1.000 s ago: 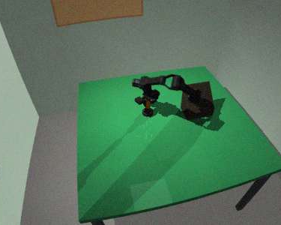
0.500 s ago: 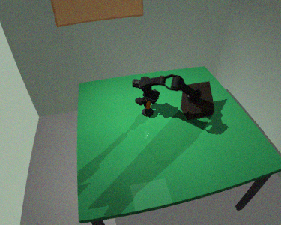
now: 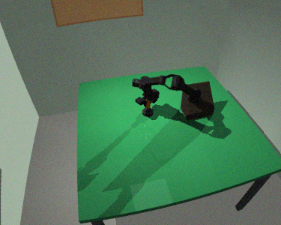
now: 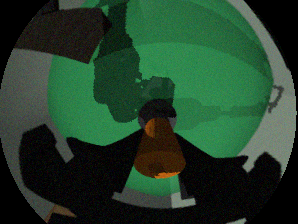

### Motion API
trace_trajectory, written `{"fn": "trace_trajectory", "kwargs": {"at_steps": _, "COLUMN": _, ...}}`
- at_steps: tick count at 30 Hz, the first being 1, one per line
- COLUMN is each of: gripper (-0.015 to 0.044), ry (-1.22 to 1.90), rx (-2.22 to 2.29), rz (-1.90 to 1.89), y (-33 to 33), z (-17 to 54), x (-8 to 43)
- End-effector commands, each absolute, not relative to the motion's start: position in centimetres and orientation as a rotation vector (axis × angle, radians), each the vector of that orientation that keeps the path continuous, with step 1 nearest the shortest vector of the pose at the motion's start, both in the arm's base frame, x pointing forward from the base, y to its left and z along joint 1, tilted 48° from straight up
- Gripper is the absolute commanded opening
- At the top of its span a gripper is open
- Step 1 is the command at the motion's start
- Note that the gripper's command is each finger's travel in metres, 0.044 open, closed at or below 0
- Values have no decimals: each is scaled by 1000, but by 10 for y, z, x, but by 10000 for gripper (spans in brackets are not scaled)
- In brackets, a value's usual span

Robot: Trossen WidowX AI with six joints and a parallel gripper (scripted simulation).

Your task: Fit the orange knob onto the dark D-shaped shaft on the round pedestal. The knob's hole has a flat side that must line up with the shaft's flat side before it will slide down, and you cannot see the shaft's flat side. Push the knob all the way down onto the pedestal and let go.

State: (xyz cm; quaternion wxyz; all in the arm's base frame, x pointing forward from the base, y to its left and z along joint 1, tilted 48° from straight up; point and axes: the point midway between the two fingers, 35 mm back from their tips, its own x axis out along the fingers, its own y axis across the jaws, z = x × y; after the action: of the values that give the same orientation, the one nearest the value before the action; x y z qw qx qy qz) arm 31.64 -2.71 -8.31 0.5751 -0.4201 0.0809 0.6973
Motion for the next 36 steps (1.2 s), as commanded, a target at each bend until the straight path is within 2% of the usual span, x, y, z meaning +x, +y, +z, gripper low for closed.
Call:
{"fn": "trace_trajectory", "kwargs": {"at_steps": 1, "gripper": 0, "ry": 113, "rx": -1057, "rz": 1655, "y": -28, "z": -83, "x": 317}}
{"fn": "trace_trajectory", "kwargs": {"at_steps": 29, "gripper": 0, "ry": 47, "rx": -1117, "rz": 1671, "y": -28, "z": -82, "x": 317}}
{"fn": "trace_trajectory", "kwargs": {"at_steps": 36, "gripper": 0, "ry": -122, "rx": -1265, "rz": 1704, "y": -27, "z": -83, "x": 317}}
